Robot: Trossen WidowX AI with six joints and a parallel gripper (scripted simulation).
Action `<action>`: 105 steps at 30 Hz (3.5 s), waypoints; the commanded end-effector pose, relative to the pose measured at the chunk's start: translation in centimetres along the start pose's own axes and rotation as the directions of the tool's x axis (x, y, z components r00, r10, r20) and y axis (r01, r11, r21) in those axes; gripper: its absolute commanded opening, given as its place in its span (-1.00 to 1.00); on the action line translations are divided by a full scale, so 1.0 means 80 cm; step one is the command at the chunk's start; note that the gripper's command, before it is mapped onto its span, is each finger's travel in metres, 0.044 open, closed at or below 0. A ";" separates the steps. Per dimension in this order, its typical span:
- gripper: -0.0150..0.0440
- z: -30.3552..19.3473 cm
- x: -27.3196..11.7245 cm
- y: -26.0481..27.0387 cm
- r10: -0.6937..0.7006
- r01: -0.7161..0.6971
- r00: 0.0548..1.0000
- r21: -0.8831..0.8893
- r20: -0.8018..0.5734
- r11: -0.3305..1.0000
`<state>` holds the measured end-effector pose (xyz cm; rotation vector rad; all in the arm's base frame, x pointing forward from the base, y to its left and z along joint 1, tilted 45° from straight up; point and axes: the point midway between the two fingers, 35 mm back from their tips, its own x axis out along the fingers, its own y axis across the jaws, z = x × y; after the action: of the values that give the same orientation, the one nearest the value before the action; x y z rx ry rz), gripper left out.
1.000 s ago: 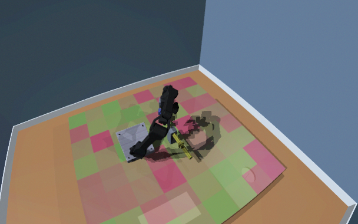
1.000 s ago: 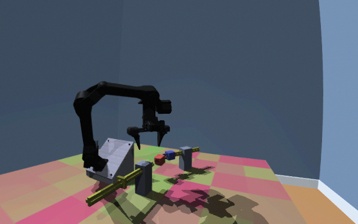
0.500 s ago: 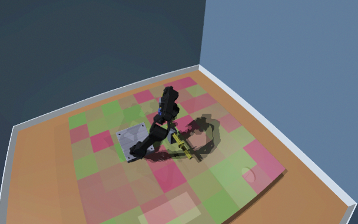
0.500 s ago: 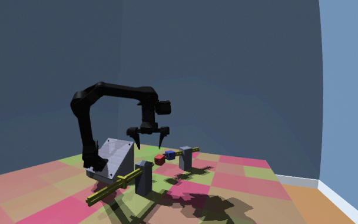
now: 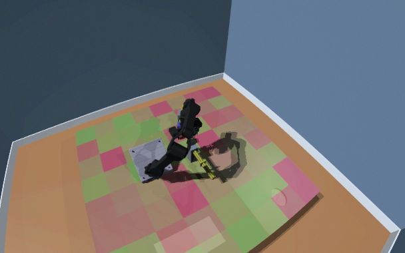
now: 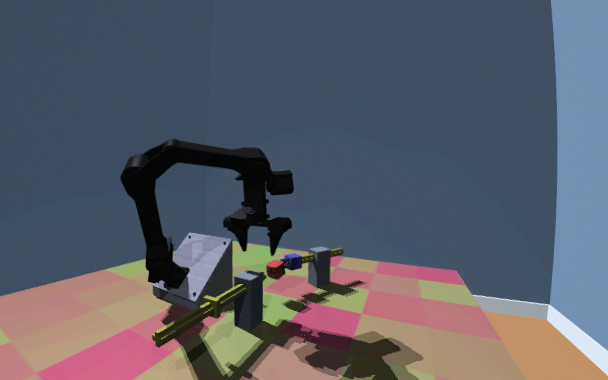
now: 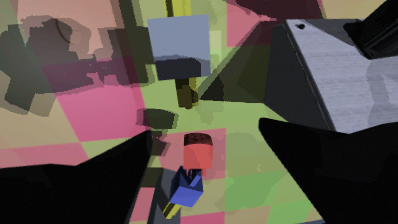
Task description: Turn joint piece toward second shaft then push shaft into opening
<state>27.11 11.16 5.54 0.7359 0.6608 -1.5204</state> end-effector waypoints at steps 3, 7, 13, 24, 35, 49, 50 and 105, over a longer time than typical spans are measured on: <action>1.00 0.002 0.001 -0.001 0.000 0.002 1.000 0.131 -0.012 0.991; 1.00 0.002 0.002 -0.001 0.000 0.002 1.000 0.131 -0.013 0.991; 1.00 0.003 0.030 0.002 0.001 0.001 1.000 0.131 -0.013 0.991; 1.00 0.009 0.088 0.000 0.001 0.000 1.000 0.132 -0.011 0.991; 1.00 -0.017 0.102 0.004 0.005 -0.003 1.000 0.123 -0.013 0.992; 1.00 -0.074 0.109 0.009 0.003 -0.001 1.000 0.133 -0.015 0.991; 1.00 -0.075 0.110 0.009 0.003 -0.001 1.000 0.133 -0.015 0.991; 0.12 -0.076 0.146 0.010 0.003 -0.001 1.000 0.134 -0.014 0.991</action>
<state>27.91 8.50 -7.24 0.8556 0.5696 -1.5710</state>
